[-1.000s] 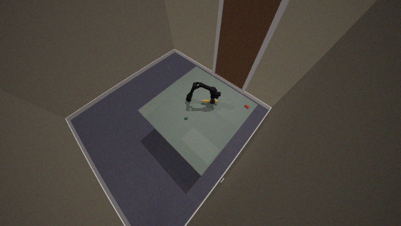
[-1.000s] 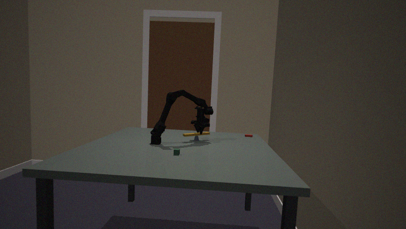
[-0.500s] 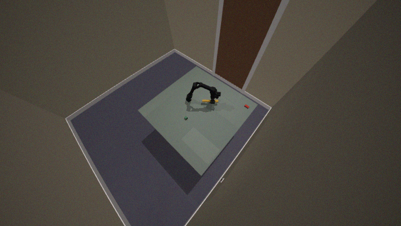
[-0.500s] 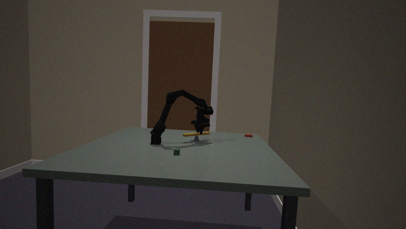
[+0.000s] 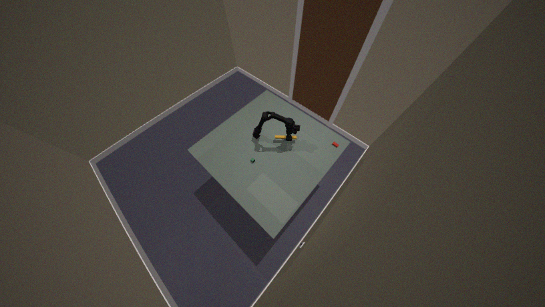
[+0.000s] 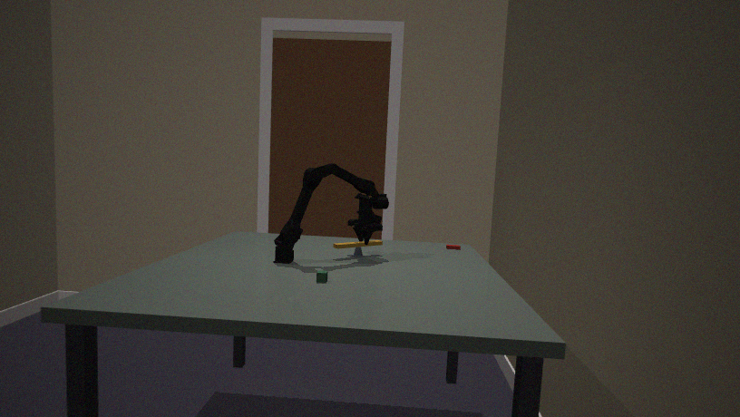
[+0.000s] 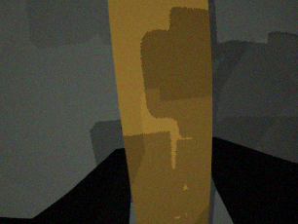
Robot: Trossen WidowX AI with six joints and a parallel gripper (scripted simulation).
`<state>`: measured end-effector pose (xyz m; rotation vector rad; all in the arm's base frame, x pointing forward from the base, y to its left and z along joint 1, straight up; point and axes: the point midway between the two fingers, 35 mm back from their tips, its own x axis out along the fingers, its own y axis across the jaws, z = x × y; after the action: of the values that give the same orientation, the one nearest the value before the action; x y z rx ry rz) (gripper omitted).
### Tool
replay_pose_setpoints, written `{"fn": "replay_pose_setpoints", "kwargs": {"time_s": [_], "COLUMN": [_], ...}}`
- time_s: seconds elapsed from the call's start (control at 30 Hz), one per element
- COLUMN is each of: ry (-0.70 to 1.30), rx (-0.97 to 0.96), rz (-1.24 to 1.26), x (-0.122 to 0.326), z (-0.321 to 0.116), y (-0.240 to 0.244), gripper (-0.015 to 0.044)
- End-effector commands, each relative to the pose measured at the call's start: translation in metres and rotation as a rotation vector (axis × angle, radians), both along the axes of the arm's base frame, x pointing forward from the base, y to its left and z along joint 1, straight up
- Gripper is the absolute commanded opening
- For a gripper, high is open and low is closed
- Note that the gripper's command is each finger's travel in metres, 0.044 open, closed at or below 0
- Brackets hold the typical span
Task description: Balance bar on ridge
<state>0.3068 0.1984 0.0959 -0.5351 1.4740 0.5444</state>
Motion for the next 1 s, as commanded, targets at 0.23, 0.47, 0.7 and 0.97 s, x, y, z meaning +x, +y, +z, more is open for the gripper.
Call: {"fn": "replay_pose_setpoints", "kwargs": {"time_s": [0.23, 0.47, 0.7, 0.97], "ry": [0.000, 0.000, 0.000, 0.000], "rx": [0.000, 0.000, 0.000, 0.000], "rz": [0.000, 0.000, 0.000, 0.000], "x": [0.0000, 0.0000, 0.0000, 0.0000], "z": [0.0001, 0.0001, 0.0001, 0.0001], "y": [0.0000, 0.0000, 0.0000, 0.0000], "gripper": [0.0170, 0.0171, 0.0173, 0.0185]}}
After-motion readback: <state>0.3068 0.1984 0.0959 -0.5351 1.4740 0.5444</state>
